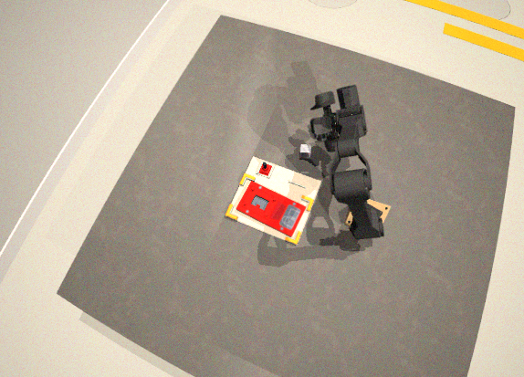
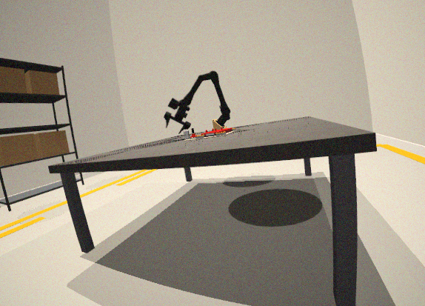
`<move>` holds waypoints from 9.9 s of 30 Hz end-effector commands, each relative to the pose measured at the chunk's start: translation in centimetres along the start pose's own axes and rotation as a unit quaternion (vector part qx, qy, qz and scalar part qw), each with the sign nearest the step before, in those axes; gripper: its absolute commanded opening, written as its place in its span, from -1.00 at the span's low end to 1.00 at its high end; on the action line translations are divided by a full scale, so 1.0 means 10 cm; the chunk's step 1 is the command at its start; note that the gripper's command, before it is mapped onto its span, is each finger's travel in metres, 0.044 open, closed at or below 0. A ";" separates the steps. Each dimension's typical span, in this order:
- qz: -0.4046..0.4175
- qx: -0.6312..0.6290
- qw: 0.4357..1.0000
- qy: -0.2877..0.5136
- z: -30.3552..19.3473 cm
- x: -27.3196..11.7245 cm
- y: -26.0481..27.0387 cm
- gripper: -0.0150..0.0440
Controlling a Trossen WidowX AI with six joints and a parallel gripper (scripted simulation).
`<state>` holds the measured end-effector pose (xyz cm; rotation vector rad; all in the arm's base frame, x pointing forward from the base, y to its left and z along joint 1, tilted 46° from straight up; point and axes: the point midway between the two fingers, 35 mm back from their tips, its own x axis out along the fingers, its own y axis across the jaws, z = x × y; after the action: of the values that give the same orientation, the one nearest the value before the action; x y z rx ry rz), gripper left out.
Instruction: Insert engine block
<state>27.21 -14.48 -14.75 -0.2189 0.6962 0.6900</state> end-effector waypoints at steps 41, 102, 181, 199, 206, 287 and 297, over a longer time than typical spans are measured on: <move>0.075 0.635 0.734 0.228 0.28 -0.15 -0.02 1.00; 0.016 0.803 0.477 0.356 0.76 0.06 0.55 1.00; 0.013 0.803 0.478 0.355 1.00 -0.49 0.05 -0.49; 0.039 0.767 0.533 0.354 1.05 -0.65 0.00 -0.49; 0.082 0.698 0.621 0.347 1.04 -0.62 0.02 -0.49; 0.357 -0.456 0.815 -0.005 0.97 -0.48 0.14 -0.49; 0.356 -0.477 0.803 -0.015 0.92 -0.34 0.25 -0.49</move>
<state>28.68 -11.12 -5.04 -0.8973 0.3336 1.7530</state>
